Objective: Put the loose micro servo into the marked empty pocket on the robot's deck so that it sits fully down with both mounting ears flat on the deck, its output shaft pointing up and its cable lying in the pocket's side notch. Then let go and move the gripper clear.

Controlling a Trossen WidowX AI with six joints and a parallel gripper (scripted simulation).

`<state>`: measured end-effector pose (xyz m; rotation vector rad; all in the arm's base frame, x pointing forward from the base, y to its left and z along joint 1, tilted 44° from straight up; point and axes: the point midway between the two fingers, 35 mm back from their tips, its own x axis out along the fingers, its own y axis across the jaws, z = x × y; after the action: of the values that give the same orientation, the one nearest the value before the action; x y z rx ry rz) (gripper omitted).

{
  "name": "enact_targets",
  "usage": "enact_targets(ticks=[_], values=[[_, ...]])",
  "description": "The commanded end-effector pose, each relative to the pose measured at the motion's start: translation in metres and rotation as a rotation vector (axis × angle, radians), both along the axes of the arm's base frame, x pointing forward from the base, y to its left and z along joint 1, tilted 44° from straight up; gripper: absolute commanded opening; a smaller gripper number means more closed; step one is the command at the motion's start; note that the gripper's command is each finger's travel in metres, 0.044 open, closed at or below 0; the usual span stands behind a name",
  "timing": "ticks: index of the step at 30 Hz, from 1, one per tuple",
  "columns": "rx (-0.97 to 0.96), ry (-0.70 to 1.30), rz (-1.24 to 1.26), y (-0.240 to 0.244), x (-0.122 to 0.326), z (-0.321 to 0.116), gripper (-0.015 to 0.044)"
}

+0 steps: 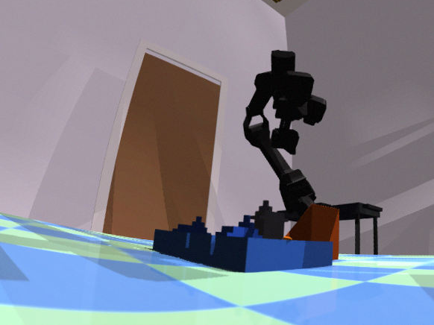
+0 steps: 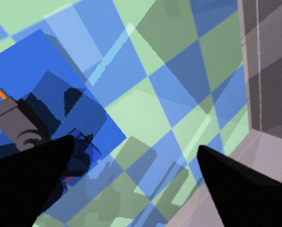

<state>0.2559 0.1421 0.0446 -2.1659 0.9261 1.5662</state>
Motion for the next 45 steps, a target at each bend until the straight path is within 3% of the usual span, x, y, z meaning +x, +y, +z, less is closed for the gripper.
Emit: enact_targets(ticks=[1, 19, 45], values=[[-0.115, 0.099, 0.061, -0.028, -0.007, -0.01, 0.044], [-0.41, 0.545, 0.293, -0.112, -0.045, -0.024, 0.044], [-0.413, 0.55, 0.296, -0.134, -0.051, -0.048, 0.044]])
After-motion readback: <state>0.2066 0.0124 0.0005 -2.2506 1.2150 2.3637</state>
